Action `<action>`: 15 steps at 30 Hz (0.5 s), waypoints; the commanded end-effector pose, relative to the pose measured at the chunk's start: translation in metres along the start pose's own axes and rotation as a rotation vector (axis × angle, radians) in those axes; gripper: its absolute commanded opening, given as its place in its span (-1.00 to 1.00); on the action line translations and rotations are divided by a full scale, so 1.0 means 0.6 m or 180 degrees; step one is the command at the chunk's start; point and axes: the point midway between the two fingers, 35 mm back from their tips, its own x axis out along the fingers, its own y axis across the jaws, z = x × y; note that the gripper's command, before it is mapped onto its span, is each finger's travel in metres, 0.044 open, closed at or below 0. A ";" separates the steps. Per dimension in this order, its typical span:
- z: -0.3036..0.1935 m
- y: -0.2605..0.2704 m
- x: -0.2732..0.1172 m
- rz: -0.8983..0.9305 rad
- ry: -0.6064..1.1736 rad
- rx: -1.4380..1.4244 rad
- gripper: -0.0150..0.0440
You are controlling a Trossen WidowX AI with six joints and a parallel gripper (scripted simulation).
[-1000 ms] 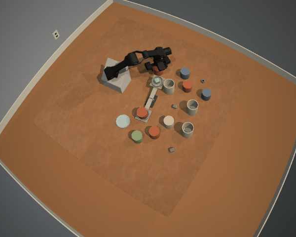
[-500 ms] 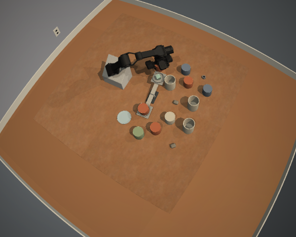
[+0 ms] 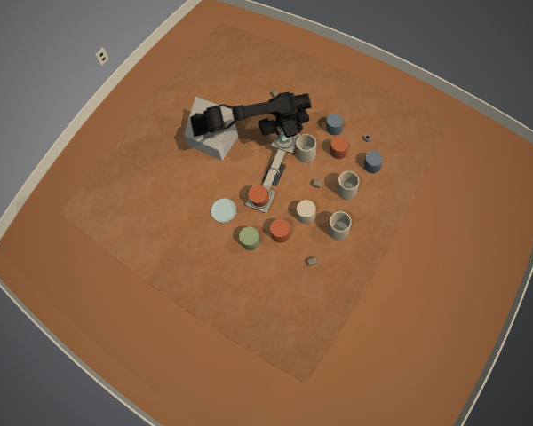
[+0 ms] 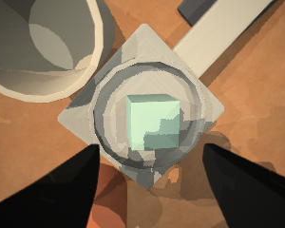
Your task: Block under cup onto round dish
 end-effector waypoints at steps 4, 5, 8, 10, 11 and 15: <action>0.002 -0.004 0.019 -0.0021 -0.0011 -0.0018 0.39; 0.002 -0.004 0.021 -0.0021 -0.0012 -0.0018 0.39; 0.003 -0.004 0.030 -0.0021 -0.0012 -0.0018 0.39; 0.003 -0.004 0.035 -0.0021 -0.0012 -0.0018 0.39; 0.003 -0.004 0.038 -0.0021 -0.0012 -0.0018 0.39; 0.003 -0.004 0.049 -0.0021 -0.0013 -0.0018 0.39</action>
